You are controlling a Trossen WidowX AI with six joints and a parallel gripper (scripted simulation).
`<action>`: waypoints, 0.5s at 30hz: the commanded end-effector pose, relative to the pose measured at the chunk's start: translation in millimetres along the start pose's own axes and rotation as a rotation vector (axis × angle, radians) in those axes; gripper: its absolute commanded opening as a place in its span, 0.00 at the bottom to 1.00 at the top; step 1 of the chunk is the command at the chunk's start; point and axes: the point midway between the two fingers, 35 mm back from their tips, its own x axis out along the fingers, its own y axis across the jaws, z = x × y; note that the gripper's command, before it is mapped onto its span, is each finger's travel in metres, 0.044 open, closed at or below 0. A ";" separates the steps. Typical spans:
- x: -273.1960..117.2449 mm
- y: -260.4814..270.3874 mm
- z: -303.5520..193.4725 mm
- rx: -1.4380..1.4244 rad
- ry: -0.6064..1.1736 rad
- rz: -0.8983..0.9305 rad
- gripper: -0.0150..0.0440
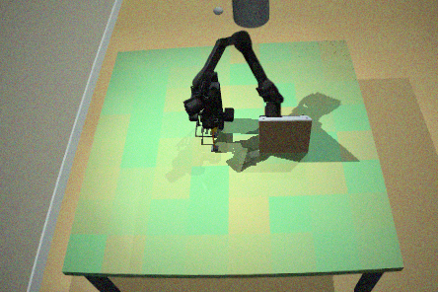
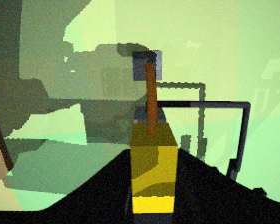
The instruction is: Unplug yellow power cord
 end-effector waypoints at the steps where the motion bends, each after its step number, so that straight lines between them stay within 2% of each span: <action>1: -4.5 -2.6 17.6 0.004 -0.033 -0.006 0.25; 15: -8.5 -3.2 40.0 0.002 -0.034 -0.006 0.25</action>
